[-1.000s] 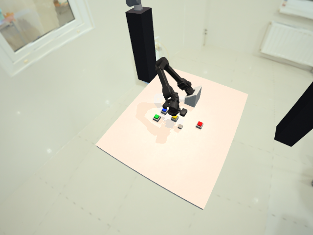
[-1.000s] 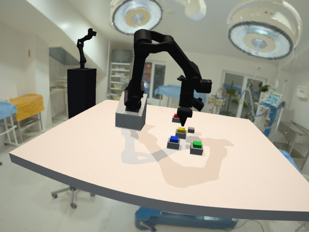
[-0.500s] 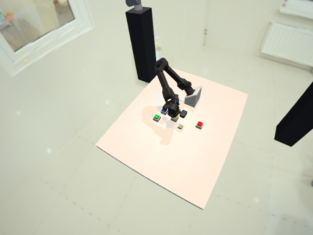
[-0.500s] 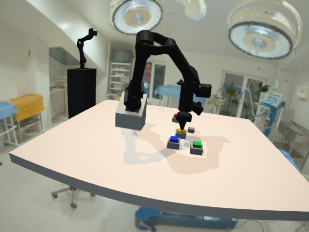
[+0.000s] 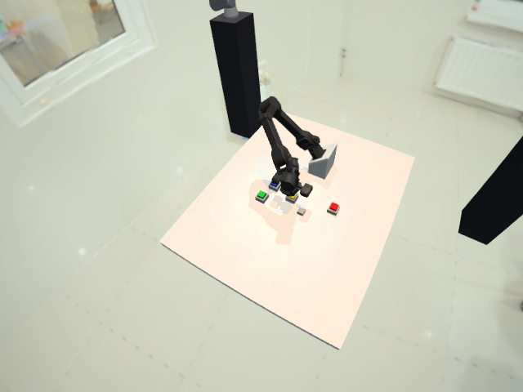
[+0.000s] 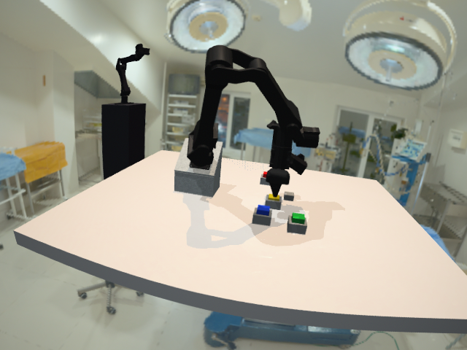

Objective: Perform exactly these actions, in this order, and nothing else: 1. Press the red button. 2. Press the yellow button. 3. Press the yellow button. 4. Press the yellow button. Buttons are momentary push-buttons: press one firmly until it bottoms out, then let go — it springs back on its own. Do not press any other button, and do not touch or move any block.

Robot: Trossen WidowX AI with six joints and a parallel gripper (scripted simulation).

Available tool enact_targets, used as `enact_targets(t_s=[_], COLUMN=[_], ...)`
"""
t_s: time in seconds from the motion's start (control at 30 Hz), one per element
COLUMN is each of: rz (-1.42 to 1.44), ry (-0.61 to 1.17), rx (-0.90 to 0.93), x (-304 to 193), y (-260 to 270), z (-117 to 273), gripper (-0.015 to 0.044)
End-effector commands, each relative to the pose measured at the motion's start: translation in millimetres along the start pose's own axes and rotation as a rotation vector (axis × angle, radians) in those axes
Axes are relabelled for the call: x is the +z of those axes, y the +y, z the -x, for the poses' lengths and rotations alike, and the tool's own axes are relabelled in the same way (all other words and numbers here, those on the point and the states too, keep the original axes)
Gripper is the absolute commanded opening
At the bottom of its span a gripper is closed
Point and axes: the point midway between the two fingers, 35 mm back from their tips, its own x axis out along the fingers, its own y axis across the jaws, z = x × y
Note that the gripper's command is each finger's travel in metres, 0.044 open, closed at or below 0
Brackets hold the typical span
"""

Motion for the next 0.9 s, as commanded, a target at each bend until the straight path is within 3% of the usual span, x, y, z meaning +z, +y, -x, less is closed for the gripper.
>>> enact_targets(t_s=[0.0, 0.13, 0.87], rz=[0.001, 0.009, 0.009], ry=[0.001, 0.008, 0.008], rx=[0.0, -0.002, -0.003], x=[0.0, -1.5, -1.3], y=[0.2, 0.6, 0.6], z=[2.6, 32.9, 6.6], gripper=[0.002, 0.002, 0.002])
